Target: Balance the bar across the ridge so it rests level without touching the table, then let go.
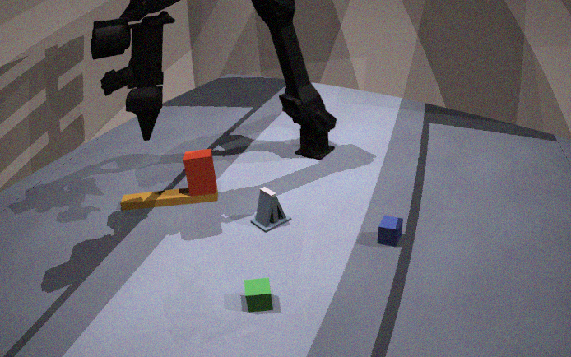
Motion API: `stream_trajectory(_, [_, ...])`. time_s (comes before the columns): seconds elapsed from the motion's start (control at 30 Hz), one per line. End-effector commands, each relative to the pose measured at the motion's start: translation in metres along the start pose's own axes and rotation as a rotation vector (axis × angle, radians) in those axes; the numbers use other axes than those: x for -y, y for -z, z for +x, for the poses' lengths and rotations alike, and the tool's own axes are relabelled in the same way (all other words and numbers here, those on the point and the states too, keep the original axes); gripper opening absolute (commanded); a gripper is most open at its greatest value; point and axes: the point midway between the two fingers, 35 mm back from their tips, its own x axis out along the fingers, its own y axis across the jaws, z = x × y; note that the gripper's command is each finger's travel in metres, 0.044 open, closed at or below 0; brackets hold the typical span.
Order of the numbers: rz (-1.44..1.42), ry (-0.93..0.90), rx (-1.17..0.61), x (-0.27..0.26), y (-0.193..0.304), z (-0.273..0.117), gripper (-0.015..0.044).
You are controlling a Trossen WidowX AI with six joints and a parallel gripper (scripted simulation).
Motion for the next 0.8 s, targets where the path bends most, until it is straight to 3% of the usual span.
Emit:
stream_trajectory(0.0, [0.112,0.010,-0.086,0.008,0.012,-0.001,0.0315])
stream_trajectory(0.27, [0.164,0.019,-0.129,0.012,0.019,0.005,0.0315])
stream_trajectory(0.77, [0.164,0.019,-0.129,0.012,0.028,0.097,0.0315])
